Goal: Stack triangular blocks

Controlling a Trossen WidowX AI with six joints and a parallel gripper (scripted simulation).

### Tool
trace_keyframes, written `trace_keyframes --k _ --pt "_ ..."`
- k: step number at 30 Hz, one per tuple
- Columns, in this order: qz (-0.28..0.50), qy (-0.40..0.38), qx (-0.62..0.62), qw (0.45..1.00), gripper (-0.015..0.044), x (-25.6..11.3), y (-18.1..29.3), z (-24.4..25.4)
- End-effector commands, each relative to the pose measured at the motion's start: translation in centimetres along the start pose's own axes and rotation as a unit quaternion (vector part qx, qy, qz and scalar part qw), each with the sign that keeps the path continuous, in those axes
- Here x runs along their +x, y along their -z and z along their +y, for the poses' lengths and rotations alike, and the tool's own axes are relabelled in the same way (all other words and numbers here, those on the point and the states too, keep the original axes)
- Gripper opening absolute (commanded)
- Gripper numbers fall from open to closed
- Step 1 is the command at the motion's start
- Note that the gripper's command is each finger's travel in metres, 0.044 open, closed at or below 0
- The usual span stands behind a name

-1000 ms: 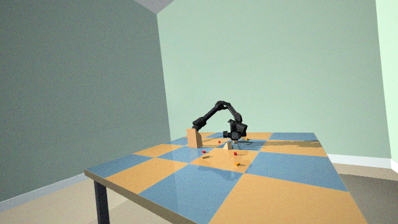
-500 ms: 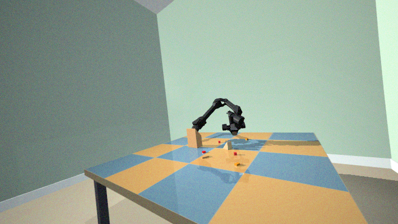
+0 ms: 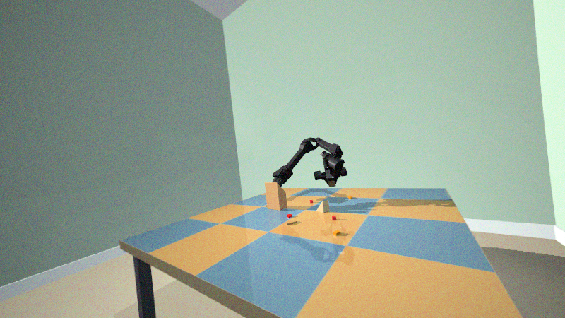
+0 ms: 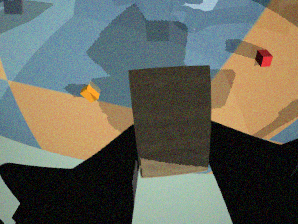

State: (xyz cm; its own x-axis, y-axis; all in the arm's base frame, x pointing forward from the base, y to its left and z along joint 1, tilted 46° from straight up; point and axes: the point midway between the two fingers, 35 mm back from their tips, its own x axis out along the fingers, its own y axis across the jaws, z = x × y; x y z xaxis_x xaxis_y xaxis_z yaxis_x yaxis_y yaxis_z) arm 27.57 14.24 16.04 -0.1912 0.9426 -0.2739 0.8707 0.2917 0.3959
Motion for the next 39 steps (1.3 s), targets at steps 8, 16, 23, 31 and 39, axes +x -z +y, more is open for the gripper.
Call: trace_keyframes --k 8,16,23,31,39 --pt "-0.081 0.064 -0.104 0.989 0.0000 0.9 0.7 -1.4" --pt "-0.163 0.096 -0.192 0.963 0.0000 1.2 0.9 -1.6" --pt "-0.238 0.102 -0.264 0.929 0.0000 1.0 1.3 -1.0" --pt "-0.308 0.088 -0.325 0.890 0.0000 0.5 2.0 0.1" --pt "-0.310 0.091 -0.324 0.889 0.0000 0.0 1.5 0.0"
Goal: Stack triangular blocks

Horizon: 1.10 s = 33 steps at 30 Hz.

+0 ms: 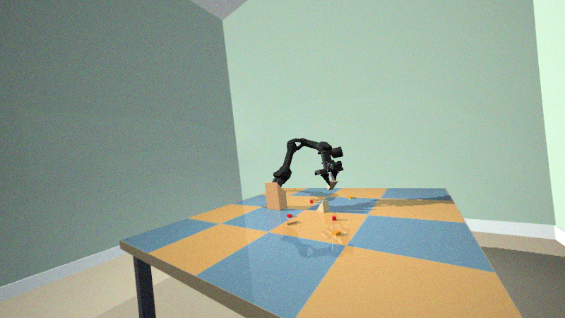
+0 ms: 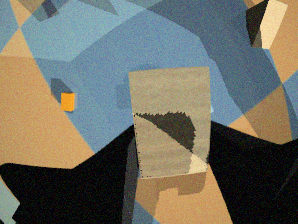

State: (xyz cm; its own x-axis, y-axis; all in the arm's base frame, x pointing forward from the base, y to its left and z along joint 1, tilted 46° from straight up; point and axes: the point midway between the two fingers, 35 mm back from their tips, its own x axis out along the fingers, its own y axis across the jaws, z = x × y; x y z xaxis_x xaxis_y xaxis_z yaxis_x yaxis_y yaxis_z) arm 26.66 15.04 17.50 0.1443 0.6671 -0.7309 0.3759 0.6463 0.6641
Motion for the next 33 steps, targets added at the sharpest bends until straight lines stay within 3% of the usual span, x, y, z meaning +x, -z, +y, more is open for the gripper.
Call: trace_keyframes --k 1,33 --pt "-0.010 0.004 -0.004 1.000 0.0000 -0.3 -0.7 -0.8" --pt "-0.009 0.020 -0.003 1.000 0.0000 -3.7 -5.4 -14.2"
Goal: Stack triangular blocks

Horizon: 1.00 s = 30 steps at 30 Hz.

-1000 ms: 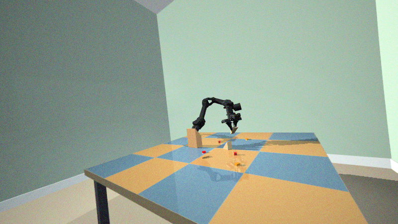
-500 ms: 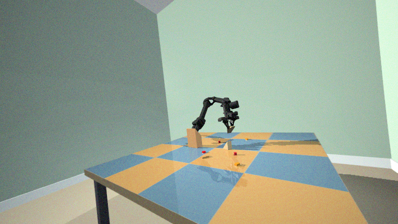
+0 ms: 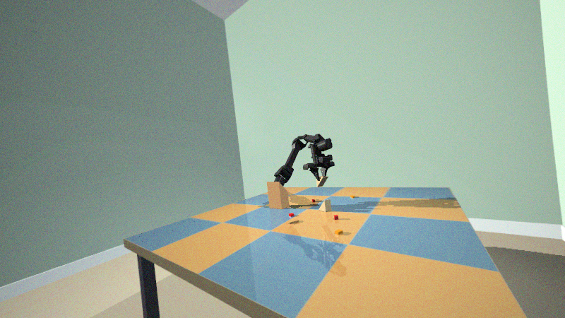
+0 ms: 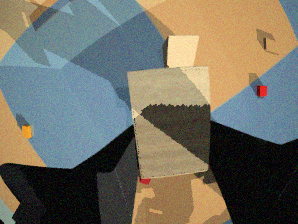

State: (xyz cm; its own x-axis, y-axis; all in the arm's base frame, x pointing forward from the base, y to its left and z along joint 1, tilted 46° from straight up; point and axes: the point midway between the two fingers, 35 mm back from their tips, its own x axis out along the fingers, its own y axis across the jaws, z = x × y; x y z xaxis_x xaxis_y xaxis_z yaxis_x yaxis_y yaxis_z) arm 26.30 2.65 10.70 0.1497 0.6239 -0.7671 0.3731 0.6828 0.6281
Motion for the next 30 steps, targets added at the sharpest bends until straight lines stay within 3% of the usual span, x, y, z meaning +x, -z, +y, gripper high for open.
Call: trace_keyframes --k 1,13,30 --pt "0.005 -0.007 0.002 1.000 0.0000 -0.4 -0.1 -2.0" --pt "0.005 -0.021 0.003 1.000 0.0000 -0.8 0.0 -4.9" --pt "0.005 -0.023 0.002 1.000 0.0000 6.6 -1.3 -3.9"
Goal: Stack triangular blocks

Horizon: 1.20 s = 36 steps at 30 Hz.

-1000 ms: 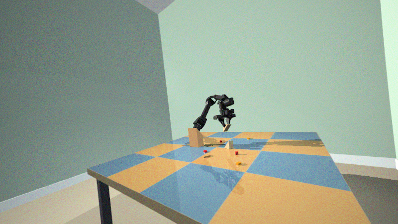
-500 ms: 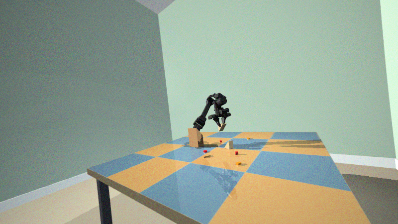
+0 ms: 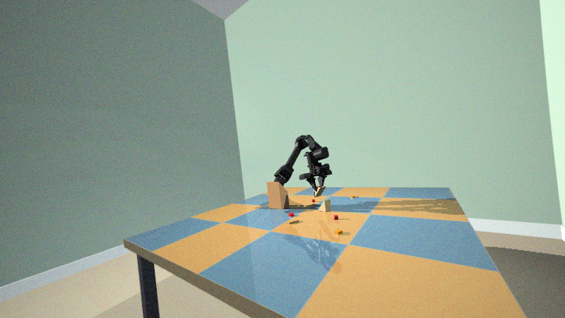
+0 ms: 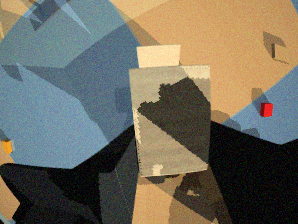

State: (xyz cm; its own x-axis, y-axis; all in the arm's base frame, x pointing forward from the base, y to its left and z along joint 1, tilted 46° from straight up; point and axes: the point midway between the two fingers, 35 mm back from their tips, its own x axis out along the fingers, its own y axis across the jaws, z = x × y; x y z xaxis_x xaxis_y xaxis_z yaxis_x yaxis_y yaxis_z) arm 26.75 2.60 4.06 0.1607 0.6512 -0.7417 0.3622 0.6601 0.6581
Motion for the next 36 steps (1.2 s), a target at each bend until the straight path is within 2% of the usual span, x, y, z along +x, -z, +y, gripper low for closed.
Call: trace_keyframes --k 1,6,13,36 --pt "0.003 -0.003 0.005 1.000 0.0000 1.5 0.0 0.1" --pt "0.003 -0.003 0.005 1.000 0.0000 1.7 0.2 -0.1" --pt "0.003 -0.004 0.005 1.000 0.0000 4.3 -0.4 -0.1" --pt "0.002 -0.005 0.005 1.000 0.0000 4.4 -0.6 -0.1"
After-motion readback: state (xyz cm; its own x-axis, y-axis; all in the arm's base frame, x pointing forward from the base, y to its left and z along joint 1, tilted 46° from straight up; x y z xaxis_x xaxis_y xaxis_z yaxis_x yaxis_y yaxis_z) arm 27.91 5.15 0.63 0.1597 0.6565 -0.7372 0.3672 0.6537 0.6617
